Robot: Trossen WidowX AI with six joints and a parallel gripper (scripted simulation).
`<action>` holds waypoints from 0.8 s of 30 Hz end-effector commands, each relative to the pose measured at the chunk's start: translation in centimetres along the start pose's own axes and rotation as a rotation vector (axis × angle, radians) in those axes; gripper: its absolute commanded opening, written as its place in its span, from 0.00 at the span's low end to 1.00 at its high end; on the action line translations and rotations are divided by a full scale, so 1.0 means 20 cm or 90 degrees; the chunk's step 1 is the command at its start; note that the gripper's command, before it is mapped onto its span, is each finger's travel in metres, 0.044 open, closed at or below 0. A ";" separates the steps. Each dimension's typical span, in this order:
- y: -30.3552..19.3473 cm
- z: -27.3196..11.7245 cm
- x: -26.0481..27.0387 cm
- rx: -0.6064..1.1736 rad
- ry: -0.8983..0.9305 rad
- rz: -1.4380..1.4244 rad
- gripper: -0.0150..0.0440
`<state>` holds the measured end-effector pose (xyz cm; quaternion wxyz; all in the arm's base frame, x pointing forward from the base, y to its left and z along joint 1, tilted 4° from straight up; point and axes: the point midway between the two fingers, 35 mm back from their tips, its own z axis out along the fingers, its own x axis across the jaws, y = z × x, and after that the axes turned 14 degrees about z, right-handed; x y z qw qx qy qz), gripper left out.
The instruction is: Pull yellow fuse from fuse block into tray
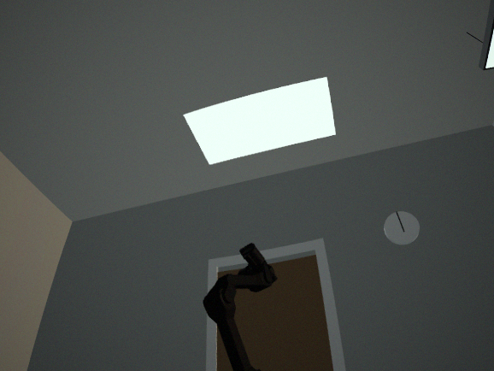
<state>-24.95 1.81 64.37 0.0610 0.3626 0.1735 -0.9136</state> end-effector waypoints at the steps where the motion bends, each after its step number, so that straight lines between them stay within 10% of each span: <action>1: -0.01 0.00 0.00 0.004 0.003 0.001 0.89; 13: -0.60 -0.36 0.26 0.290 0.126 0.105 0.36; 24: -1.10 -1.02 0.32 0.637 0.112 0.236 0.36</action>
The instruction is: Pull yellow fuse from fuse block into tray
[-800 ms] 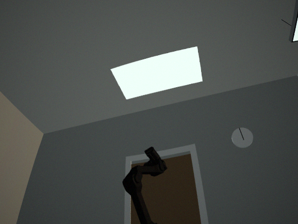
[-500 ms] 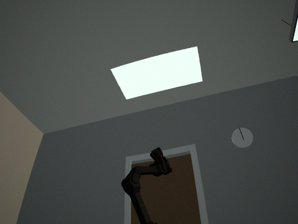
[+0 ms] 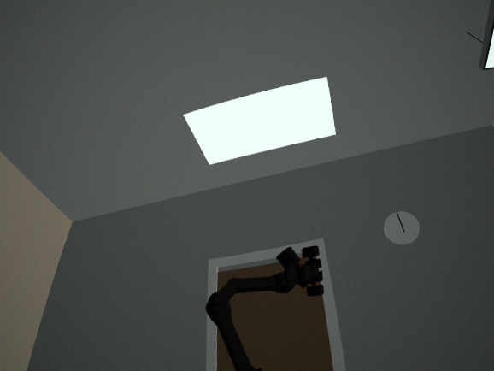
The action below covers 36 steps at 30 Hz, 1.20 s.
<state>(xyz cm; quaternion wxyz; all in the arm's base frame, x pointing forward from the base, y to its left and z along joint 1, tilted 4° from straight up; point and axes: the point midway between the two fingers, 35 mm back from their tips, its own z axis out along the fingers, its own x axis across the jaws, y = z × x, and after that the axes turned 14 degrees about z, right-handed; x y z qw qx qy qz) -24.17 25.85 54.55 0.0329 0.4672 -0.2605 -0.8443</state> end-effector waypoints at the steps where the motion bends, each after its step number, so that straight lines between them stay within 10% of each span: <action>1: -0.32 -0.10 -0.05 0.129 -0.022 0.064 0.36; 26: -1.40 -1.18 -0.31 0.649 -0.306 0.360 0.36; 36: -1.61 -2.01 -0.30 0.839 -0.642 0.584 0.36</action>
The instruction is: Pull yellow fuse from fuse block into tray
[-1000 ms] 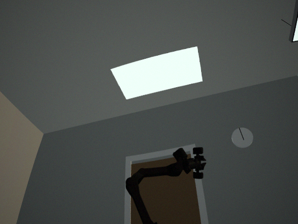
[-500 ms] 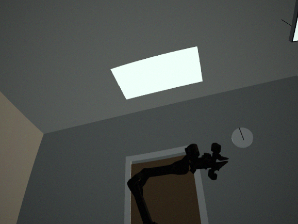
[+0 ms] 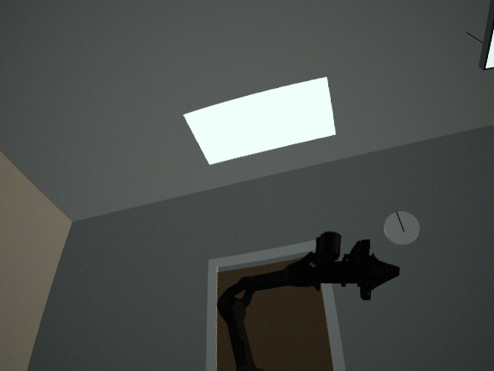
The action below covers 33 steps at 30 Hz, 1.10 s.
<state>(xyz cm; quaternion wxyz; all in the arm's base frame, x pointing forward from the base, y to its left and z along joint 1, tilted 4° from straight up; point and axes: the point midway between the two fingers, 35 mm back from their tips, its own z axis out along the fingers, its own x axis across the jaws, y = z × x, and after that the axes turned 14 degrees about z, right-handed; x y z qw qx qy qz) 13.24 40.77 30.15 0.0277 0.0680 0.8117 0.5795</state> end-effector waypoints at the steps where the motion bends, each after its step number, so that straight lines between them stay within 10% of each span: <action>1: -0.23 -0.01 -0.30 0.081 -0.105 0.149 0.36; 17: -1.18 -0.55 -1.07 0.269 -0.575 0.803 0.36; 33: -1.81 -1.24 -1.04 0.289 -1.013 1.307 0.36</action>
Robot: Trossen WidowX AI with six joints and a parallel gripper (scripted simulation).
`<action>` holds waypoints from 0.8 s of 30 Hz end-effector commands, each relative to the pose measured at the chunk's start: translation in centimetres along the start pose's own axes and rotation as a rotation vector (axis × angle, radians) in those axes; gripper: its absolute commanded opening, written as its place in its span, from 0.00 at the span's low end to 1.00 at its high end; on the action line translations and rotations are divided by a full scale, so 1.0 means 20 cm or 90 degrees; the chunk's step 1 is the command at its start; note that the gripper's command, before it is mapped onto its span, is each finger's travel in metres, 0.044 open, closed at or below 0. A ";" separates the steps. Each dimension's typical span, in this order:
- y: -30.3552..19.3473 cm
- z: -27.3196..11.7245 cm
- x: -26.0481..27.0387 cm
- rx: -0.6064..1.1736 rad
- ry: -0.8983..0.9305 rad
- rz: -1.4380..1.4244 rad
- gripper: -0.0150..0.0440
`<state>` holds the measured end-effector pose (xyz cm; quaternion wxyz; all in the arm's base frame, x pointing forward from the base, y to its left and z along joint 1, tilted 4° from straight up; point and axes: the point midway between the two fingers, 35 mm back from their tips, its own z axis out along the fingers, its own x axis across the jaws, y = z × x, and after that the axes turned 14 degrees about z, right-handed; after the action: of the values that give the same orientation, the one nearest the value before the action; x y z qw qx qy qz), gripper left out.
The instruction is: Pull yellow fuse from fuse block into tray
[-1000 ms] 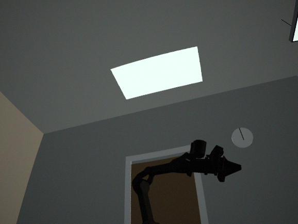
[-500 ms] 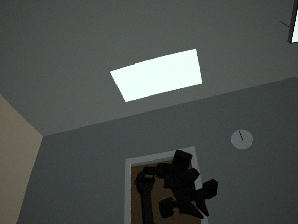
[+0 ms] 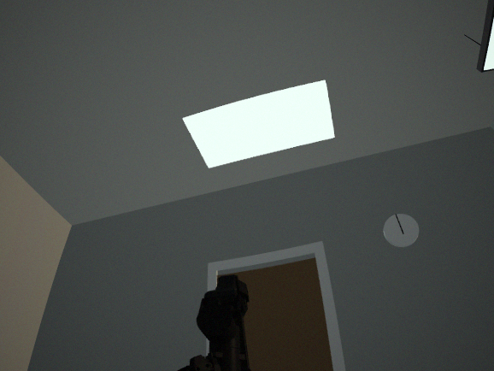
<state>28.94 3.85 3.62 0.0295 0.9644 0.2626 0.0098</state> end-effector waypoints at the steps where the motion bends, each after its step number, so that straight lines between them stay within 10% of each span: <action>1: 0.00 0.02 -0.07 0.002 -0.026 0.040 0.36; 24: 0.00 0.09 -0.07 0.002 -0.026 0.040 0.36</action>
<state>27.99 3.10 2.25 0.0311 0.9718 0.2336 -0.0071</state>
